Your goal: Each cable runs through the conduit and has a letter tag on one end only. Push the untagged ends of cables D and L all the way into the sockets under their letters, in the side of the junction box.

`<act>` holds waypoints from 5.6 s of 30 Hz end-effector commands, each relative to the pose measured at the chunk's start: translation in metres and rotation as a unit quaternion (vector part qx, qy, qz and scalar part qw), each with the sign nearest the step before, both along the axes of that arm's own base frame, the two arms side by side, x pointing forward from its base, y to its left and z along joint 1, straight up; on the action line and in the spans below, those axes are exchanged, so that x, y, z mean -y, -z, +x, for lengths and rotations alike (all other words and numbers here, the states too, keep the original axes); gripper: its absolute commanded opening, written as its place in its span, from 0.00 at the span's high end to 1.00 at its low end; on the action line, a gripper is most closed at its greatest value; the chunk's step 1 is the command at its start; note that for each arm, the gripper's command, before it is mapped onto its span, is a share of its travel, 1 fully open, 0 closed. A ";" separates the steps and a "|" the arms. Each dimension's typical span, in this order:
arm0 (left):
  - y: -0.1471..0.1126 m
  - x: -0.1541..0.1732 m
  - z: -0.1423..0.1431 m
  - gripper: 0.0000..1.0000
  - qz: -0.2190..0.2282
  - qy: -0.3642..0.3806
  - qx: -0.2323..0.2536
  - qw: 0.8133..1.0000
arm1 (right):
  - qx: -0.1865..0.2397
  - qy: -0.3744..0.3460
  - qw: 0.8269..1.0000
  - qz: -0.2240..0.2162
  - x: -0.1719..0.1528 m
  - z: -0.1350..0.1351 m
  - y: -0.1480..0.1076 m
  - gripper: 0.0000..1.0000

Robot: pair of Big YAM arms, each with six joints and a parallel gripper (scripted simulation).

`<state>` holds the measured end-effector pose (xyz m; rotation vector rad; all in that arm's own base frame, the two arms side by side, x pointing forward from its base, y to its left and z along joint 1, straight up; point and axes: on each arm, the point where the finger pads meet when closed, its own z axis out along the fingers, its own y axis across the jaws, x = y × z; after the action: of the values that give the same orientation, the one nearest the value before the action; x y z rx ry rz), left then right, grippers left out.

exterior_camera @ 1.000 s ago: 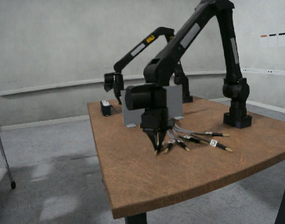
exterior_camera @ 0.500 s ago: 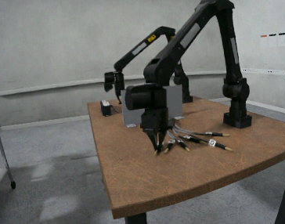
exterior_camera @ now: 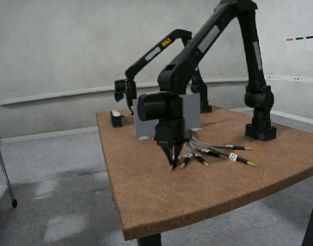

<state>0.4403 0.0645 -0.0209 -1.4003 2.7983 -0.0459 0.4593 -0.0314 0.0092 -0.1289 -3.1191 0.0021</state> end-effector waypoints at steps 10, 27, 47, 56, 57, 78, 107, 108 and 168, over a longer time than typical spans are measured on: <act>-0.013 -0.001 0.007 0.94 0.002 0.000 0.018 1.000 | 0.023 -0.007 1.000 0.000 0.009 0.048 -0.017 0.94; -0.005 -0.001 0.004 0.94 0.001 0.000 0.007 1.000 | 0.032 -0.019 0.999 -0.001 -0.002 0.036 -0.021 0.94; -0.005 -0.001 0.004 0.94 0.001 0.000 0.007 1.000 | 0.017 0.000 1.000 0.000 0.011 0.027 -0.009 0.94; -0.005 -0.001 0.004 0.94 0.001 0.000 0.007 1.000 | 0.016 -0.010 1.000 0.001 0.002 0.036 -0.007 0.94; -0.005 -0.001 0.004 0.94 0.001 0.000 0.007 1.000 | 0.016 -0.010 1.000 0.001 0.001 0.037 -0.007 0.94; -0.005 -0.001 0.004 0.94 0.001 0.000 0.007 1.000 | 0.017 -0.005 1.000 0.000 0.004 0.042 -0.012 0.94; -0.005 -0.001 0.004 0.94 0.001 0.000 0.007 1.000 | 0.017 0.000 1.000 -0.001 0.012 0.066 -0.012 0.94; -0.005 -0.001 0.004 0.94 0.001 0.000 0.007 1.000 | 0.016 -0.004 1.000 -0.001 0.011 0.069 -0.013 0.94; -0.005 -0.001 0.004 0.94 0.001 0.000 0.007 1.000 | 0.038 -0.010 0.999 -0.002 0.009 0.085 -0.061 0.54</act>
<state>0.4403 0.0645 -0.0209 -1.4003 2.7983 -0.0459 0.5357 -0.0400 0.0627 -0.1100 -3.1874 0.0058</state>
